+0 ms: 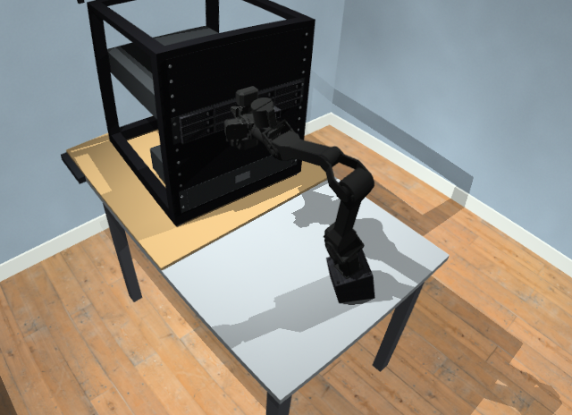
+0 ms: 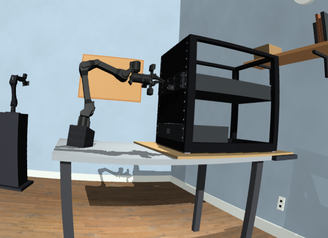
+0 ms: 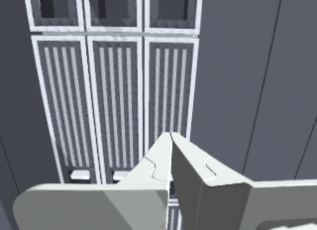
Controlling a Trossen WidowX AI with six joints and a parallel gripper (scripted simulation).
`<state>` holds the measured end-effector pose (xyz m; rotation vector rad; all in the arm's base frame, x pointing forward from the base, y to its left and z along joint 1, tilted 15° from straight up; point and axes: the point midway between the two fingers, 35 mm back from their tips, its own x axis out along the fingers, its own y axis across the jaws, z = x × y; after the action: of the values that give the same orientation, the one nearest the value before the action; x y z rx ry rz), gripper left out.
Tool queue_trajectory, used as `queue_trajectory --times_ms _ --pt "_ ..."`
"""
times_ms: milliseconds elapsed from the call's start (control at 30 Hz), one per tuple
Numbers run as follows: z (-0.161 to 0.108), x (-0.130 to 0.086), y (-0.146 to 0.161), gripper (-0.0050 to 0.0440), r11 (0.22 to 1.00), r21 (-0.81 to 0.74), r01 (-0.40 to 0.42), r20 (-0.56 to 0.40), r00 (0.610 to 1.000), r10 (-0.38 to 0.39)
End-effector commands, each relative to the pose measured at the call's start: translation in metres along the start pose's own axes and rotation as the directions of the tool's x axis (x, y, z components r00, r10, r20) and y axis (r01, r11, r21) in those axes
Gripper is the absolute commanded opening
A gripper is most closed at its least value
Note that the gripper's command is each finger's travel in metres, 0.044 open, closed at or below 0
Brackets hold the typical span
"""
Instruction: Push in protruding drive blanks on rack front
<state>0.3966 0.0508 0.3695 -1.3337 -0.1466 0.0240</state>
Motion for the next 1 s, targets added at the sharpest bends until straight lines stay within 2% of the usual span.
queue_trajectory --times_ms 0,967 --pt "0.0017 0.0001 -0.0111 -0.0050 1.000 0.003 0.024 0.006 1.000 -0.024" --pt "0.0018 0.0031 -0.0112 -0.0050 1.000 0.003 0.024 0.006 1.000 -0.024"
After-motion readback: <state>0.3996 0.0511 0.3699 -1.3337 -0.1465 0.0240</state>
